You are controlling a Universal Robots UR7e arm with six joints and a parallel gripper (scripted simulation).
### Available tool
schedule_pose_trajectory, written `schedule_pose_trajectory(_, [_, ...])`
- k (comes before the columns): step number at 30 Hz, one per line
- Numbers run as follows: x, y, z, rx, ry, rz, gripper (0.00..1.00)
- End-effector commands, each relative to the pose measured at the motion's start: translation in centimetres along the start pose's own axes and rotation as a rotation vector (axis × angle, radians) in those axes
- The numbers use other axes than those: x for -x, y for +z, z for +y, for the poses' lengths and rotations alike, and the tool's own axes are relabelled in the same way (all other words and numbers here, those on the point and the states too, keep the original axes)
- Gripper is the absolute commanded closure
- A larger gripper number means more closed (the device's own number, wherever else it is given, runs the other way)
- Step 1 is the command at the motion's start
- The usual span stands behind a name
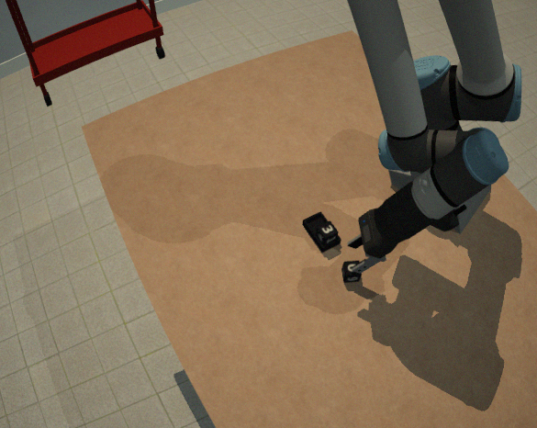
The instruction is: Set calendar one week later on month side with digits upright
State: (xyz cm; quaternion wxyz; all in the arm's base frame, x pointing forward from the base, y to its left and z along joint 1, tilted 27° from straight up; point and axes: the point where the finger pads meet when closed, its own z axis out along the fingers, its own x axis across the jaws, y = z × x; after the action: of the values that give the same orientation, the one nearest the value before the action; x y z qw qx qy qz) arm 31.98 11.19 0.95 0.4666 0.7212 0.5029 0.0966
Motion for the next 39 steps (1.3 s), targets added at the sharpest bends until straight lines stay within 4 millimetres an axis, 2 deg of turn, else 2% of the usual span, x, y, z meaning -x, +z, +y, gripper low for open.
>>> schedule_pose_trajectory(1, [-0.05, 0.00, 0.01, 0.034, 0.000, 0.001, 0.10])
schedule_pose_trajectory(14, [0.30, -0.21, -0.27, 0.140, 0.004, -0.002, 0.10])
schedule_pose_trajectory(39, [0.45, -0.29, -0.36, 0.160, 0.006, -0.003, 0.10])
